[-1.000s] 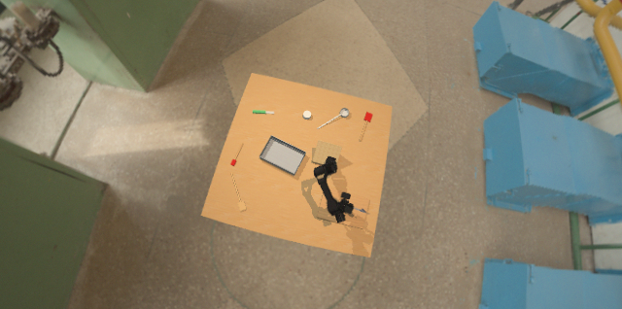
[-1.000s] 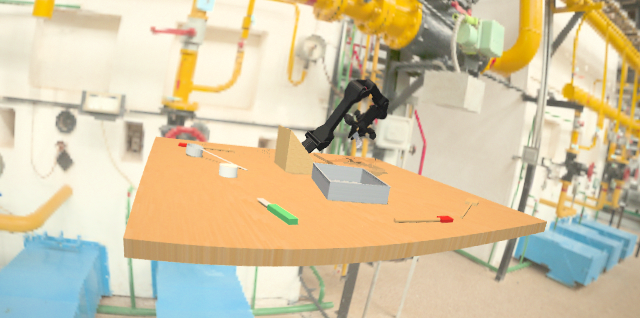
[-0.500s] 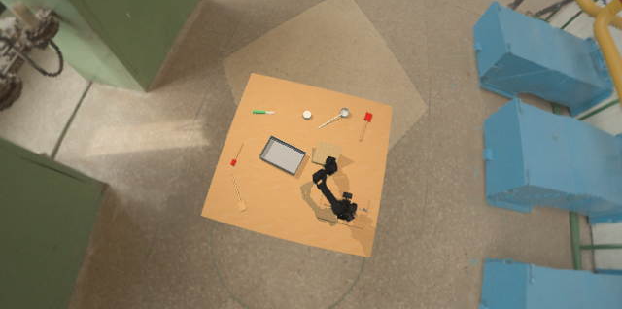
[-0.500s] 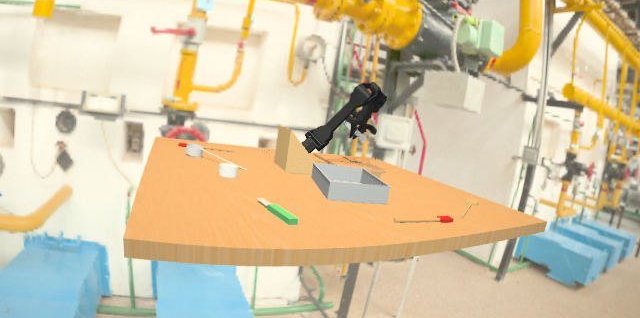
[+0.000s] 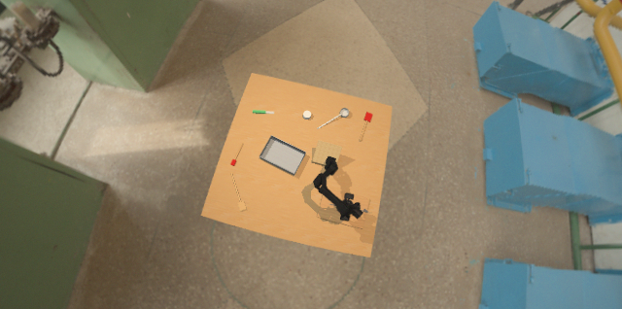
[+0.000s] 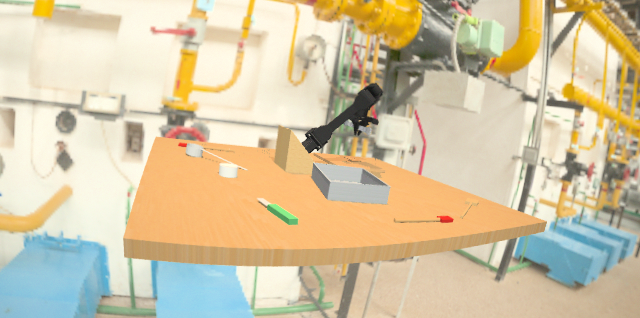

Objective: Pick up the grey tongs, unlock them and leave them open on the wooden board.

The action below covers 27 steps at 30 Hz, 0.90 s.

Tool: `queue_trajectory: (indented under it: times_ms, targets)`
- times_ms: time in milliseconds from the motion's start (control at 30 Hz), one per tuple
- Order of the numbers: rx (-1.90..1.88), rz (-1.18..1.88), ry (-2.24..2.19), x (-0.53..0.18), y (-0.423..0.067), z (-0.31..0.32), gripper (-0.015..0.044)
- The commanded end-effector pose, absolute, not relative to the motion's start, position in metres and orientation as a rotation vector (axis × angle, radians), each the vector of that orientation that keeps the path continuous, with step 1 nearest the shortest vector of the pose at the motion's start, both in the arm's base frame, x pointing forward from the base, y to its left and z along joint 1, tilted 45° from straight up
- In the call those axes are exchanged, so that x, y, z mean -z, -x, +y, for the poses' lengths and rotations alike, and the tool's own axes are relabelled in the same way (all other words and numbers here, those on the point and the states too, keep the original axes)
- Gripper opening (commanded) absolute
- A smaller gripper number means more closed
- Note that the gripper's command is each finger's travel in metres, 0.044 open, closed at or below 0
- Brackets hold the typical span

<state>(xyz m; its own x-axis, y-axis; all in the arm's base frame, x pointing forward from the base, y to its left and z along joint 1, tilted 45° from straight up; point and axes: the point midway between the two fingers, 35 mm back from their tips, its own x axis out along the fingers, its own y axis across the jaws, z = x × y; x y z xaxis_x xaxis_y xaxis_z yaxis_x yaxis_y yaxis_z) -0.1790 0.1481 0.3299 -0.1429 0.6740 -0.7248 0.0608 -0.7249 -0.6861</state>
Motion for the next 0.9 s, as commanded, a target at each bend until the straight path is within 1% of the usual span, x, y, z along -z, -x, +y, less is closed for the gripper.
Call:
queue_trajectory:
  times_ms: [0,867]
  targets:
    - [-1.865,-0.870,1.668,-0.342,0.182,0.146,-0.0150]
    - [-1.841,-0.851,1.678,-0.328,0.188,0.161,-0.0150]
